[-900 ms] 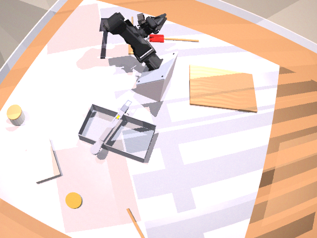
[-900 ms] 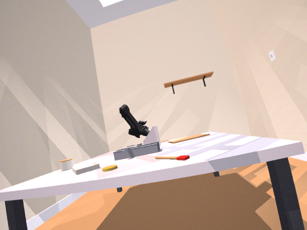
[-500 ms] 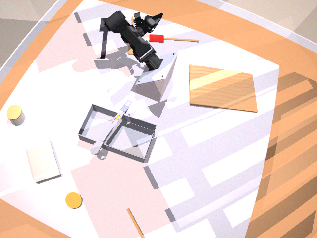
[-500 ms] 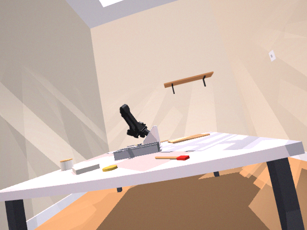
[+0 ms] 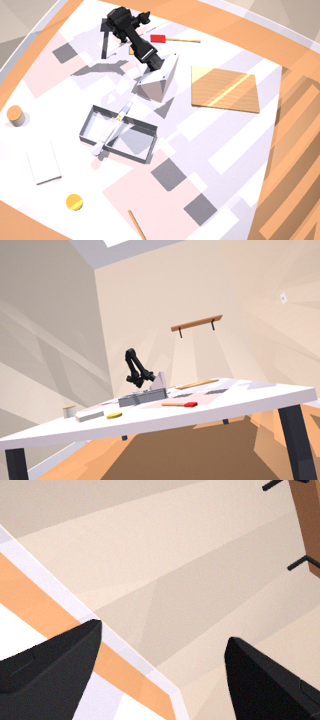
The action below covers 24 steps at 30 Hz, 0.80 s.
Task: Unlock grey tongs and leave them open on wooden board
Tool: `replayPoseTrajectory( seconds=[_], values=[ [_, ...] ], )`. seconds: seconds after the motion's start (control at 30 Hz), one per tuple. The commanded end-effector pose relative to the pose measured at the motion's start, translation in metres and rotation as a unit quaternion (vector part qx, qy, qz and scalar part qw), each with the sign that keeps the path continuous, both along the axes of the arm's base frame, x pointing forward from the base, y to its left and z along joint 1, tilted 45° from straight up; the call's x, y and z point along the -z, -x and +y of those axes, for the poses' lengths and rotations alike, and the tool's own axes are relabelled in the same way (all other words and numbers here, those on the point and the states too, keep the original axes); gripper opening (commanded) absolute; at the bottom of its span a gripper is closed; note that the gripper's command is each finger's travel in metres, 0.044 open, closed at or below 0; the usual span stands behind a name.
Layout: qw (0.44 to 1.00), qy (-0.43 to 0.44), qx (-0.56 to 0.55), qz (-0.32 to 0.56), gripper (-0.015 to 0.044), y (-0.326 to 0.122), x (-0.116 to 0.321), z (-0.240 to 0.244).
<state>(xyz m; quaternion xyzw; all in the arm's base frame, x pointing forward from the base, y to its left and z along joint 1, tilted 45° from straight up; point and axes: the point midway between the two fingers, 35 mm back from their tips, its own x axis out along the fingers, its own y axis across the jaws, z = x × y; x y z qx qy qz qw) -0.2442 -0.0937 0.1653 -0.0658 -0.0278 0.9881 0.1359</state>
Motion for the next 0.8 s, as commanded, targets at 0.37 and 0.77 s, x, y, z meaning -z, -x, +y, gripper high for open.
replayPoseTrajectory(
  seconds=[0.37,0.77],
  values=[
    [0.941,0.183,-0.283,-0.020,0.0260,-0.044,-0.047,-0.149],
    [0.807,0.165,-0.561,-0.088,0.0260,-0.201,-0.075,-0.252]
  ],
)
